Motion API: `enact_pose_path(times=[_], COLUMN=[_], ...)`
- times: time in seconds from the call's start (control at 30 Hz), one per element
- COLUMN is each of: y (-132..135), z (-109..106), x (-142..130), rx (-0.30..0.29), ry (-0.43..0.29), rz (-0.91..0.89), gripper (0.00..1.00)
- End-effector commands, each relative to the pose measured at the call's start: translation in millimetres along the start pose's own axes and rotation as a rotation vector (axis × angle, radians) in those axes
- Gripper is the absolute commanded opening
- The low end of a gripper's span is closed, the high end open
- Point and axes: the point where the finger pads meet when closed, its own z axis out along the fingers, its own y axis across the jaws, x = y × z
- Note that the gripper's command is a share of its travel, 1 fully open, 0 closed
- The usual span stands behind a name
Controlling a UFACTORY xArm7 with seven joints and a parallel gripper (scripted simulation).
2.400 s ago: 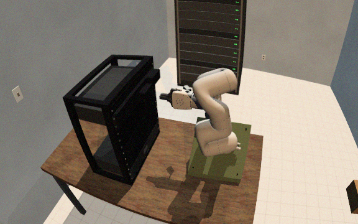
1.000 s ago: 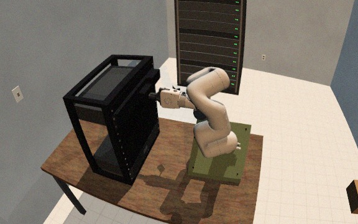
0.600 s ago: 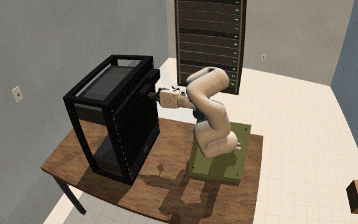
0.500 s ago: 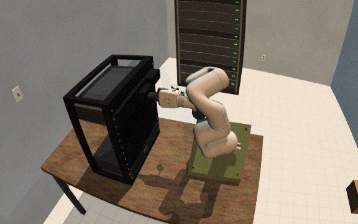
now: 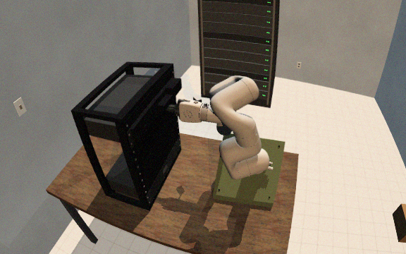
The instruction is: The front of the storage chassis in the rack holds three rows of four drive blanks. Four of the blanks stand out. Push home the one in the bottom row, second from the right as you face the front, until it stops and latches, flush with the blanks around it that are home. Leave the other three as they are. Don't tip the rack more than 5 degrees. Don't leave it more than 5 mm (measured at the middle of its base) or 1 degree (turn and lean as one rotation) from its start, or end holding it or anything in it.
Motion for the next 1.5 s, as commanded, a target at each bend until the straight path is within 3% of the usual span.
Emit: enact_pose_path(times=[0.0,1.47], y=[-1,-1], z=[4,15], x=[1,1], rx=[0.002,0.002], ry=[0.001,0.001], rz=[-0.002,-0.002], gripper=[0.0,0.0])
